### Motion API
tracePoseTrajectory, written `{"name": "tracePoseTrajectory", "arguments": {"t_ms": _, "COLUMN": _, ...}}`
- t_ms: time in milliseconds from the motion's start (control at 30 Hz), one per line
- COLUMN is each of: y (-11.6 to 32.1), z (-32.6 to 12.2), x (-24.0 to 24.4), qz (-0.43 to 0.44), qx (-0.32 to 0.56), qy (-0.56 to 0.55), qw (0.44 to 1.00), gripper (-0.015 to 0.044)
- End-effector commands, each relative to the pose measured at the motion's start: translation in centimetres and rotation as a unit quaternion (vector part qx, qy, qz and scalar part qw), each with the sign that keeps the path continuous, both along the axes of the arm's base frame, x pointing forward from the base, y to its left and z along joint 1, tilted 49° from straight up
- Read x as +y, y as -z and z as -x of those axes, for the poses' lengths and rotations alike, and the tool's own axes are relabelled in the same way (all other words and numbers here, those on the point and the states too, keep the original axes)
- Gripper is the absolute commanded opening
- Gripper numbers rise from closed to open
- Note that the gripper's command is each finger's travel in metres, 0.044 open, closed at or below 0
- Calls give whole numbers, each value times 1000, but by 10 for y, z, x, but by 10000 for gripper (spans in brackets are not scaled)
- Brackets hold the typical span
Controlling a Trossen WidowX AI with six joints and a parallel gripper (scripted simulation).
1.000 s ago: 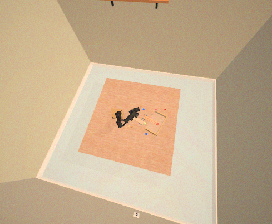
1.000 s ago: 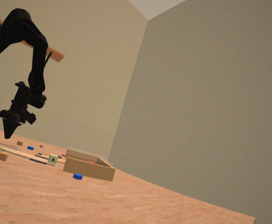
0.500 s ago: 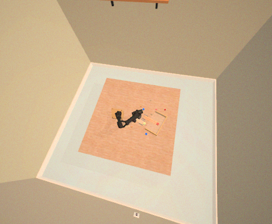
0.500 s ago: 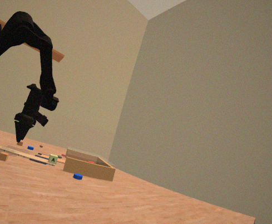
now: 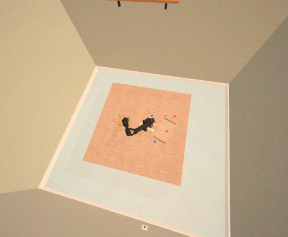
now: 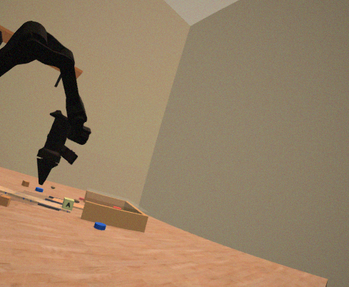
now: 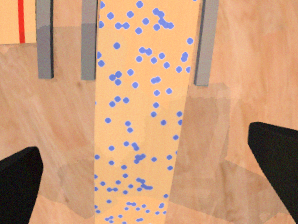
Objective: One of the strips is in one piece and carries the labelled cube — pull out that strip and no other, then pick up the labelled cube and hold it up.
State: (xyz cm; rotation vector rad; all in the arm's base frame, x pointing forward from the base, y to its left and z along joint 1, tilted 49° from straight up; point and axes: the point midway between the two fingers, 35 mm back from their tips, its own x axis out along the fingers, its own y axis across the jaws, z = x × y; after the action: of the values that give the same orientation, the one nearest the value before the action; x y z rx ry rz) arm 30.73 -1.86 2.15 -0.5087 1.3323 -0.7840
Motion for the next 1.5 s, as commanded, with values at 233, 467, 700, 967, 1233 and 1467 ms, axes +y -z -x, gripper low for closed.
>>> {"name": "tracePoseTrajectory", "arguments": {"t_ms": 233, "y": -17, "z": -35, "x": -7, "qz": 3, "qx": 1, "qy": 0, "qw": 1000, "gripper": 440}}
{"name": "tracePoseTrajectory", "arguments": {"t_ms": 467, "y": -27, "z": -57, "x": -10, "qz": 3, "qx": 0, "qy": 0, "qw": 1000, "gripper": 440}}
{"name": "tracePoseTrajectory", "arguments": {"t_ms": 700, "y": -36, "z": -78, "x": -15, "qz": 3, "qx": 0, "qy": 0, "qw": 1000, "gripper": 440}}
{"name": "tracePoseTrajectory", "arguments": {"t_ms": 967, "y": -37, "z": -86, "x": -20, "qz": 3, "qx": -1, "qy": 0, "qw": 1000, "gripper": 335}}
{"name": "tracePoseTrajectory", "arguments": {"t_ms": 1233, "y": -28, "z": -87, "x": -30, "qz": 3, "qx": -1, "qy": 0, "qw": 1000, "gripper": 250}}
{"name": "tracePoseTrajectory", "arguments": {"t_ms": 1467, "y": -21, "z": -88, "x": -39, "qz": 3, "qx": -1, "qy": 0, "qw": 1000, "gripper": 250}}
